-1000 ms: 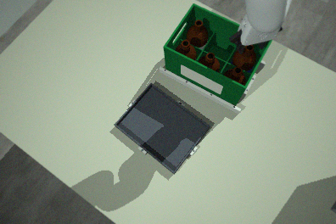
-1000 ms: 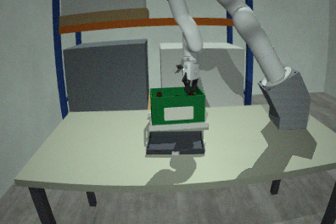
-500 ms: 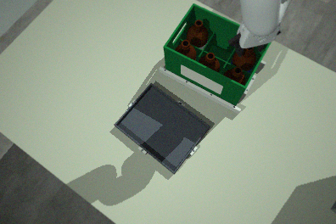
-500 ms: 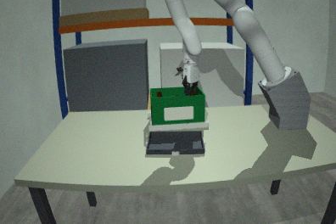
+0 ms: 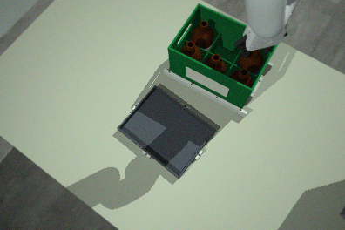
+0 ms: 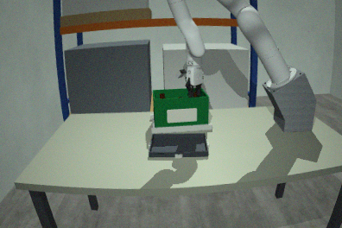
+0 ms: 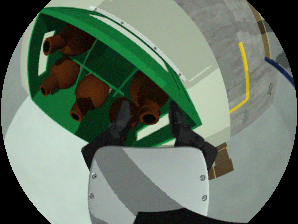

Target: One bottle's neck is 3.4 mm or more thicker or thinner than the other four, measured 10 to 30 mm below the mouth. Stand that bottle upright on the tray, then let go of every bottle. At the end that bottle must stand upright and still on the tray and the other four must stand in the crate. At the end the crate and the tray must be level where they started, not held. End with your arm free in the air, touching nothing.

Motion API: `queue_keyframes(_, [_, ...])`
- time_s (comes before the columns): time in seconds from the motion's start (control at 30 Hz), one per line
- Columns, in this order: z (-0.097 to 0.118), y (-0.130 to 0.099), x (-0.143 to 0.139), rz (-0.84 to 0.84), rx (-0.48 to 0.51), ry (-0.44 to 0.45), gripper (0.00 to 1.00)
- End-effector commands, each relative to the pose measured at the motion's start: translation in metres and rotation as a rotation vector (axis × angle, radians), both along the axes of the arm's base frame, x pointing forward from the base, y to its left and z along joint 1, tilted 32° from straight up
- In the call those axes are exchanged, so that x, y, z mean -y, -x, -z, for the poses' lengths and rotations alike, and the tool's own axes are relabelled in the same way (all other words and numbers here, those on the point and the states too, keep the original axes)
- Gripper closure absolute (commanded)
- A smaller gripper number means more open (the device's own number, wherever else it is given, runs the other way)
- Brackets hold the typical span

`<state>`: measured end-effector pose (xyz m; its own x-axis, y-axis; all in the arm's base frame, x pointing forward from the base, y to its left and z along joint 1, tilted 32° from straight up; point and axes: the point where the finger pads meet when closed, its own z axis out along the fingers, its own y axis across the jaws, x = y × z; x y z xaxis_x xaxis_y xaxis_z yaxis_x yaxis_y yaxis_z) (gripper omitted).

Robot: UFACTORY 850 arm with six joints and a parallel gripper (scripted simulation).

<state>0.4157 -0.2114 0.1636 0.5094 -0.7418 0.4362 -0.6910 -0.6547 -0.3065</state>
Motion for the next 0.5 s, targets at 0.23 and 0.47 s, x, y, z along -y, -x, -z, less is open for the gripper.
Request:
queue_keyframes(0.23, [-0.0003,-0.0002,0.0002,0.0,0.001,0.0,1.0])
queue_keyframes(0.47, [-0.0003,-0.0002,0.0002,0.0,0.001,0.0,1.0])
